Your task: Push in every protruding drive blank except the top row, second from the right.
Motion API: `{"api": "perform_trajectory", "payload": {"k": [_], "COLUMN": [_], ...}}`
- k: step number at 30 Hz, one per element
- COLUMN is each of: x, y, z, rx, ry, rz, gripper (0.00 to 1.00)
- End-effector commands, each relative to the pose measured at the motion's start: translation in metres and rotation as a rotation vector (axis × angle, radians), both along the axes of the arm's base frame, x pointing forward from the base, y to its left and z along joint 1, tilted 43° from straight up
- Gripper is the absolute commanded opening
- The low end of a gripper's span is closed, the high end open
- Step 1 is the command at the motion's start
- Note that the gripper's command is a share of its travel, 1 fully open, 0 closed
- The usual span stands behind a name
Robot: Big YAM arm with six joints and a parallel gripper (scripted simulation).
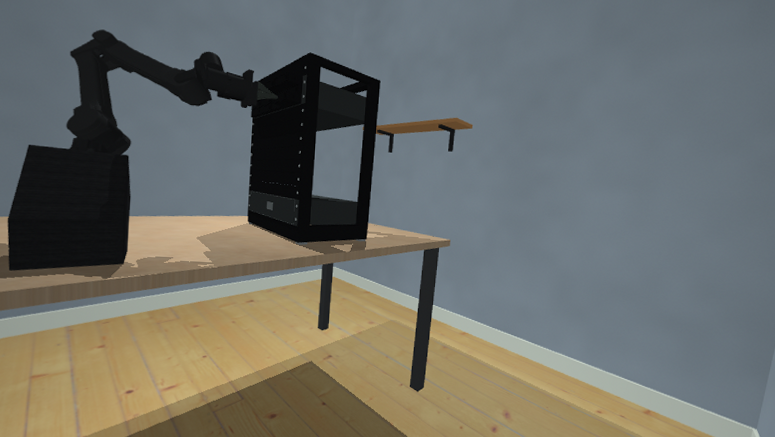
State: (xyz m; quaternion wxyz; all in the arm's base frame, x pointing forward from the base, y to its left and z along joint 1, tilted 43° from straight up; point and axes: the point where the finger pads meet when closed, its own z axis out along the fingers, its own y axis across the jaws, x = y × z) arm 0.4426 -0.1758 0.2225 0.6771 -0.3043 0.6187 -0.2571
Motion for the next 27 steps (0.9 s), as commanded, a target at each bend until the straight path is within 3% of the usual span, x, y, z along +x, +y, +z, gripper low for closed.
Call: {"api": "perform_trajectory", "payload": {"k": [1, 5, 15, 27], "x": [0.010, 0.008, 0.008, 0.035], "y": [-0.017, -0.015, -0.015, -0.004], "z": [0.026, 0.015, 0.015, 0.019], "rx": [-0.036, -0.023, -0.023, -0.028], "ry": [-0.040, -0.021, -0.022, -0.027], "rz": [-0.016, -0.016, -0.016, 0.007], "gripper": [0.00, 0.00, 0.00, 0.00]}}
